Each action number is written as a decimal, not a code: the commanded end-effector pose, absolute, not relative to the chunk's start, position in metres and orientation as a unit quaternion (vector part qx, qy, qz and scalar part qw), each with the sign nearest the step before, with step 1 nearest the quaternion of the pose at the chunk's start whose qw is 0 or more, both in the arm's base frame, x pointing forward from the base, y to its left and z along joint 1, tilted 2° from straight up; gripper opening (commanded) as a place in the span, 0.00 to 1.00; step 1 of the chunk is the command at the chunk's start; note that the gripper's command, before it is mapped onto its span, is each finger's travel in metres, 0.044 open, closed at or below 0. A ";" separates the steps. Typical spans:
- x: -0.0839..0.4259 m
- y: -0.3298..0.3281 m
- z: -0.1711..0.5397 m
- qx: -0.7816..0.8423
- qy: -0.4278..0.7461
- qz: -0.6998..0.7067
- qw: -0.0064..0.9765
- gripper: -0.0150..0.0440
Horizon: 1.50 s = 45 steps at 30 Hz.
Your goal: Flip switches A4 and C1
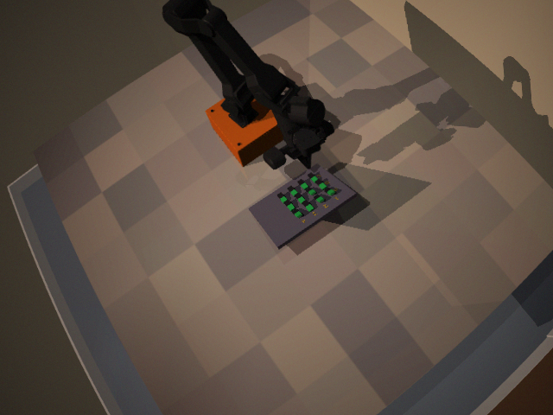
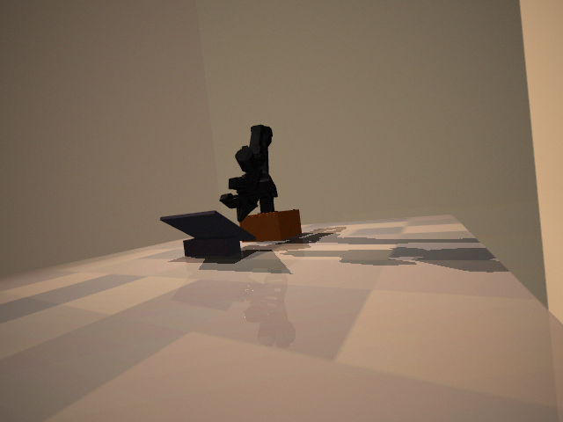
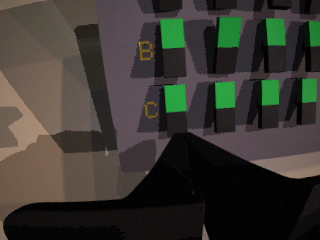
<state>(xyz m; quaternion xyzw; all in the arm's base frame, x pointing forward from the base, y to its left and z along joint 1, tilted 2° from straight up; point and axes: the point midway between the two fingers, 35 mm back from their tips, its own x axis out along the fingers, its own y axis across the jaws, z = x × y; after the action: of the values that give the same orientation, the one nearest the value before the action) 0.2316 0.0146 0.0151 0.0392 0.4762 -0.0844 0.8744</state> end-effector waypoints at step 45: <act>0.242 0.011 -0.007 0.036 0.478 -0.084 0.874 0.25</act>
<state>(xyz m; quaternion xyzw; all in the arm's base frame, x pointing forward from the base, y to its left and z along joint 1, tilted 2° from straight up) 0.2419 0.0109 -0.0063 0.0374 0.4777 -0.0871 0.8734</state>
